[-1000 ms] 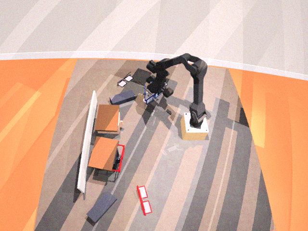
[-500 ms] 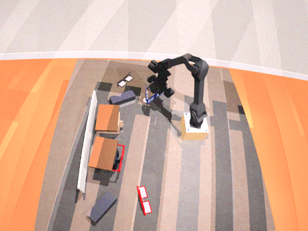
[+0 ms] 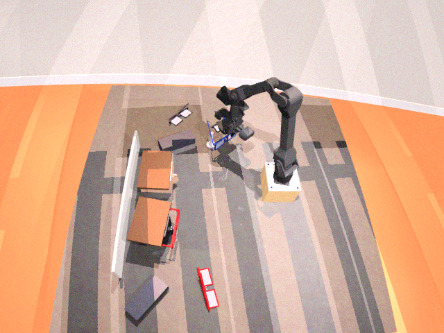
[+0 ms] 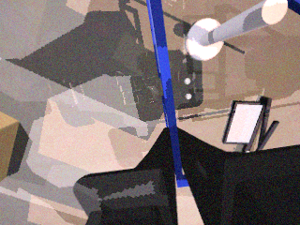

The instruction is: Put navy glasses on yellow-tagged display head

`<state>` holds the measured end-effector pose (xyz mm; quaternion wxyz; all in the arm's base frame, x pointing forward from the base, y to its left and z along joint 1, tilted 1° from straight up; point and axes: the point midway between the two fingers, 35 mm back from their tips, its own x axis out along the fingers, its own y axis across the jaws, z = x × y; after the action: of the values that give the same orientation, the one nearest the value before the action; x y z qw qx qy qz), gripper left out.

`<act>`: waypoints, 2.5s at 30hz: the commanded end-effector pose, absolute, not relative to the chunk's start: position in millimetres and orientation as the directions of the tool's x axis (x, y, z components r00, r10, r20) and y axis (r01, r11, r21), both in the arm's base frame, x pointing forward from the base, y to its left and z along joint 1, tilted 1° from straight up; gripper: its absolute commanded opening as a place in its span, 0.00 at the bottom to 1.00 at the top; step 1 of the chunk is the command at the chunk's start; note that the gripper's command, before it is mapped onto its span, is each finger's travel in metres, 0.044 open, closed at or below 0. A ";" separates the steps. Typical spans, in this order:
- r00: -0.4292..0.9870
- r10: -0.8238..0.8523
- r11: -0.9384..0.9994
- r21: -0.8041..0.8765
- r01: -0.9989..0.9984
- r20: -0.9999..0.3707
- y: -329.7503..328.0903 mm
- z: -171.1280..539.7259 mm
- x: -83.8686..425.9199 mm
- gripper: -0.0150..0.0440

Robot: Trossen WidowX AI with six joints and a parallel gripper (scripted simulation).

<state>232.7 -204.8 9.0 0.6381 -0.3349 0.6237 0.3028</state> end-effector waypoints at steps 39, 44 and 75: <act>0.035 -0.027 0.592 -0.044 -0.805 -0.999 -218.9 7.1 203.8 0.25; 0.035 -0.027 0.592 -0.044 -0.805 -0.999 -221.0 7.1 201.4 0.25; 0.035 -0.027 0.592 -0.044 -0.805 -0.999 -216.0 8.3 204.8 0.25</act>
<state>203.7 -217.7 7.4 0.6365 -0.3338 0.6244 0.3058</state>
